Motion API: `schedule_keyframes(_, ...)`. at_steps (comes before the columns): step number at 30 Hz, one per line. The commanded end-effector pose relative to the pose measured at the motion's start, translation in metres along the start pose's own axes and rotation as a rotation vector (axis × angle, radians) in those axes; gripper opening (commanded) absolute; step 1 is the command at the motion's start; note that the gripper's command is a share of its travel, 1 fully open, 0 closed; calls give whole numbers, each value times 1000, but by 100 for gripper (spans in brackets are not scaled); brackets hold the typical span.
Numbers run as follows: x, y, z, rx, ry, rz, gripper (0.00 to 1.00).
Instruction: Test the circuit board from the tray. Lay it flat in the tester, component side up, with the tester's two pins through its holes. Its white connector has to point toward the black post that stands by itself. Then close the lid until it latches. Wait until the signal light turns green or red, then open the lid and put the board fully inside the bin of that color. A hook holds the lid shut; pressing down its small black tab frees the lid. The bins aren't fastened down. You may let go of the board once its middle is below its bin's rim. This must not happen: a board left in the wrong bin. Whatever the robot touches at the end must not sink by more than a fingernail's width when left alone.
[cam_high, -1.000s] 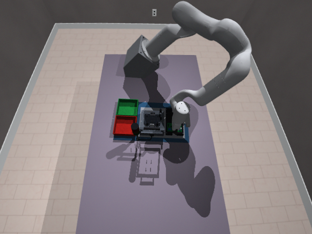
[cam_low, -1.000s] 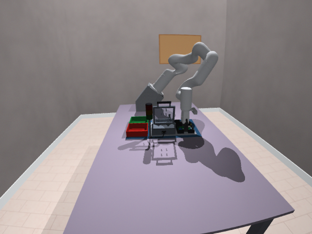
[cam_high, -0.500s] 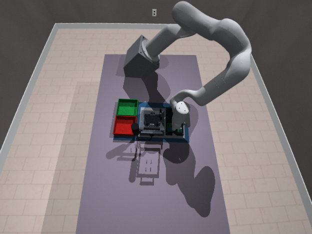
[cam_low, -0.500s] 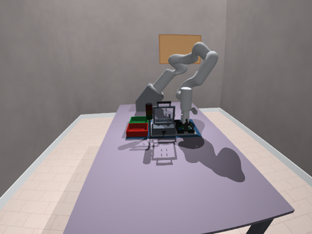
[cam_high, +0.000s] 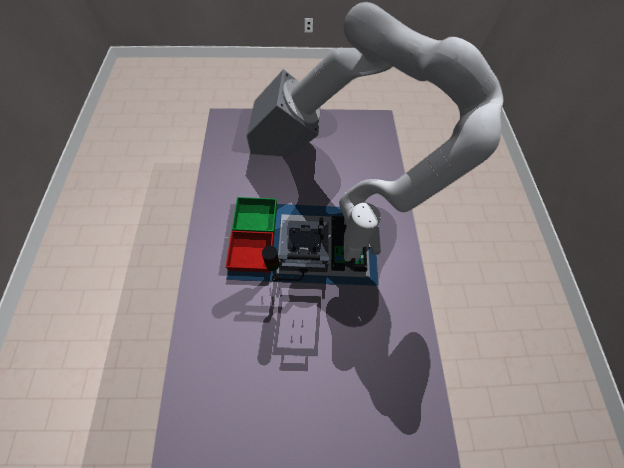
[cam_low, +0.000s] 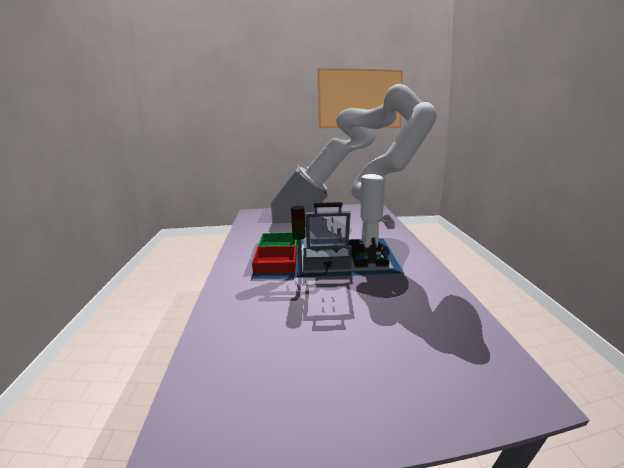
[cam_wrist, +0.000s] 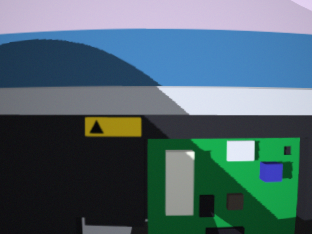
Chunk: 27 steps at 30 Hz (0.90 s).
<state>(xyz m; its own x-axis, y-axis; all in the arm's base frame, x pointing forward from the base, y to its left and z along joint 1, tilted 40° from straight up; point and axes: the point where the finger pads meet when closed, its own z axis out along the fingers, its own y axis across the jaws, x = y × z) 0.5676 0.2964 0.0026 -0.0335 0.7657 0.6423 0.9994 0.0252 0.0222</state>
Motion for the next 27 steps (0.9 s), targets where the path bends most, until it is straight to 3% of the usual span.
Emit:
schedule_keyframes(1, 0, 1, -1, -1, 0, 0, 79)
schedule_keyframes(27, 0, 1, -14, -1, 0, 0, 79)
